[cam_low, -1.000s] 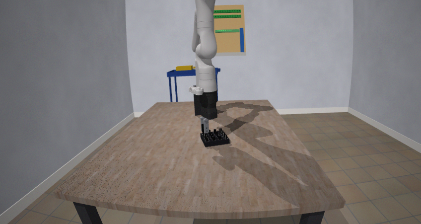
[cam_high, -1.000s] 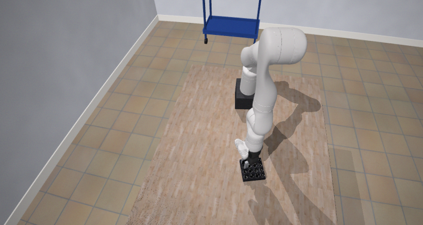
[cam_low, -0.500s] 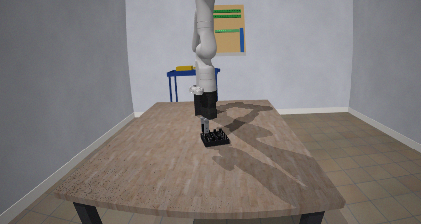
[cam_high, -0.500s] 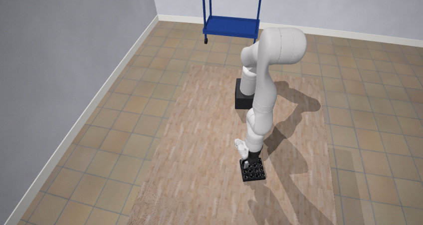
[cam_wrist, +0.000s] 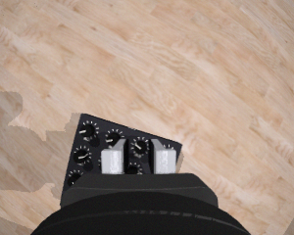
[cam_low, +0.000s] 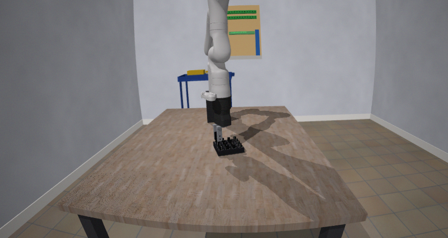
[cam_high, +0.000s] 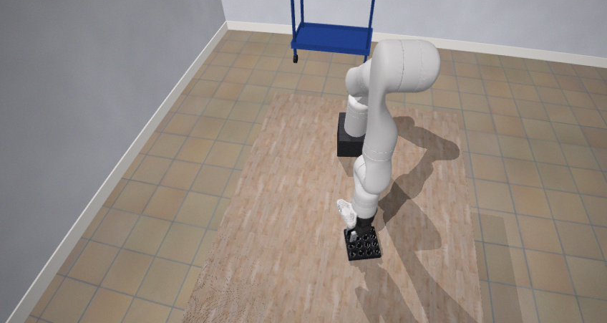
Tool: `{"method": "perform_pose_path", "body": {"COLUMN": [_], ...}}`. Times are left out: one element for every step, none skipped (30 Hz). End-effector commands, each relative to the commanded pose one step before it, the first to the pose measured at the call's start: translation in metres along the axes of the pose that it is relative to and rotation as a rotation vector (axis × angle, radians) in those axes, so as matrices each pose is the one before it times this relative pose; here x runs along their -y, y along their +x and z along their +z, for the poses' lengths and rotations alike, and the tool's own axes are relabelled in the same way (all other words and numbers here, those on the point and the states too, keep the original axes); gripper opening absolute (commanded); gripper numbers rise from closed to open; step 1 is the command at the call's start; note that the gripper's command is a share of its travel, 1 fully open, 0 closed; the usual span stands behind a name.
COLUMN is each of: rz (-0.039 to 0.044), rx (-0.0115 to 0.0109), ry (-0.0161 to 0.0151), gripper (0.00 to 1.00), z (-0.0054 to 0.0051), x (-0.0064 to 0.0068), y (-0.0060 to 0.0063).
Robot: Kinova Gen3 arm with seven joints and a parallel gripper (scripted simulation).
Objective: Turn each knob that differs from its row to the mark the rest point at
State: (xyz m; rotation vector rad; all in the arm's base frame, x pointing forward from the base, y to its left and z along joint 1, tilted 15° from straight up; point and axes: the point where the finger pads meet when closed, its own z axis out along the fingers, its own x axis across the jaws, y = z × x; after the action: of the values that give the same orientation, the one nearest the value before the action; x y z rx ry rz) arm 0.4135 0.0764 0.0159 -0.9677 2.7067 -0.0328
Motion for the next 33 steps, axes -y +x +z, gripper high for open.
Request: {"method": "perform_pose_path", "body": {"rz": [-0.00544, 0.00000, 0.00000, 0.00000, -0.00001, -0.00001, -0.00001, 0.00000, 0.00000, -0.00001, -0.00001, -0.00001, -0.00001, 0.00000, 0.00001, 0.00002, 0.00002, -0.00004, -0.00005, -0.00006, -0.00004, 0.00001, 0.00010, 0.00009, 0.00000, 0.00000, 0.00004, -0.00001, -0.00002, -0.00002, -0.00002, -0.00001, -0.00001], "rx": [-0.00397, 0.00000, 0.00001, 0.00002, 0.00003, 0.00005, 0.00006, 0.00000, 0.00000, 0.00007, 0.00007, 0.00007, 0.00005, 0.00003, -0.00001, -0.00005, 0.00000, 0.00039, 0.00042, 0.00043, 0.00024, -0.00007, -0.00040, -0.00041, 0.00000, 0.00000, -0.00017, 0.00008, 0.00009, 0.00009, 0.00008, 0.00006, 0.00003], "ry": [0.00084, 0.00000, 0.00000, 0.00000, 0.00001, 0.00001, 0.00002, 0.00000, 0.00000, 0.00002, 0.00003, 0.00003, 0.00003, 0.00004, 0.00004, 0.00004, -0.00005, 0.00012, 0.00018, 0.00022, 0.00019, 0.00011, -0.00022, -0.00018, 0.00000, 0.00000, -0.00004, 0.00009, 0.00011, 0.00011, 0.00009, 0.00007, 0.00004], "gripper": [0.46, 0.46, 0.46, 0.46, 0.46, 0.46, 0.46, 0.46, 0.46, 0.46, 0.46, 0.46, 0.46, 0.46, 0.46, 0.46, 0.46, 0.46, 0.46, 0.46, 0.46, 0.46, 0.46, 0.46, 0.46, 0.46, 0.46, 0.46, 0.46, 0.46, 0.46, 0.46, 0.46], "z": [0.00050, 0.00000, 0.00003, 0.00007, 0.00013, 0.00019, 0.00027, 0.00000, 0.00000, 0.00035, 0.00043, 0.00050, 0.00057, 0.00063, 0.00068, 0.00073, 0.00078, 0.00080, 0.00080, 0.00078, 0.00076, 0.00072, 0.00091, 0.00084, 0.00000, 0.00000, 0.00074, 0.00063, 0.00051, 0.00040, 0.00029, 0.00019, 0.00011], "x": [-0.00042, 0.00000, 0.00000, 0.00000, 0.00000, 0.00000, 0.00001, 0.00000, 0.00000, 0.00001, 0.00001, 0.00001, 0.00001, 0.00002, 0.00002, 0.00002, -0.00001, 0.00009, 0.00011, 0.00012, 0.00008, 0.00001, -0.00011, -0.00010, 0.00000, 0.00000, -0.00004, 0.00003, 0.00004, 0.00004, 0.00003, 0.00002, 0.00001], "y": [0.00234, 0.00000, 0.00000, -0.00001, -0.00001, -0.00002, -0.00002, 0.00000, 0.00000, -0.00003, -0.00003, -0.00002, -0.00002, -0.00001, 0.00001, 0.00002, 0.00000, -0.00024, -0.00025, -0.00025, -0.00012, 0.00009, 0.00024, 0.00026, 0.00000, 0.00000, 0.00012, -0.00003, -0.00003, -0.00003, -0.00003, -0.00002, -0.00001]}}
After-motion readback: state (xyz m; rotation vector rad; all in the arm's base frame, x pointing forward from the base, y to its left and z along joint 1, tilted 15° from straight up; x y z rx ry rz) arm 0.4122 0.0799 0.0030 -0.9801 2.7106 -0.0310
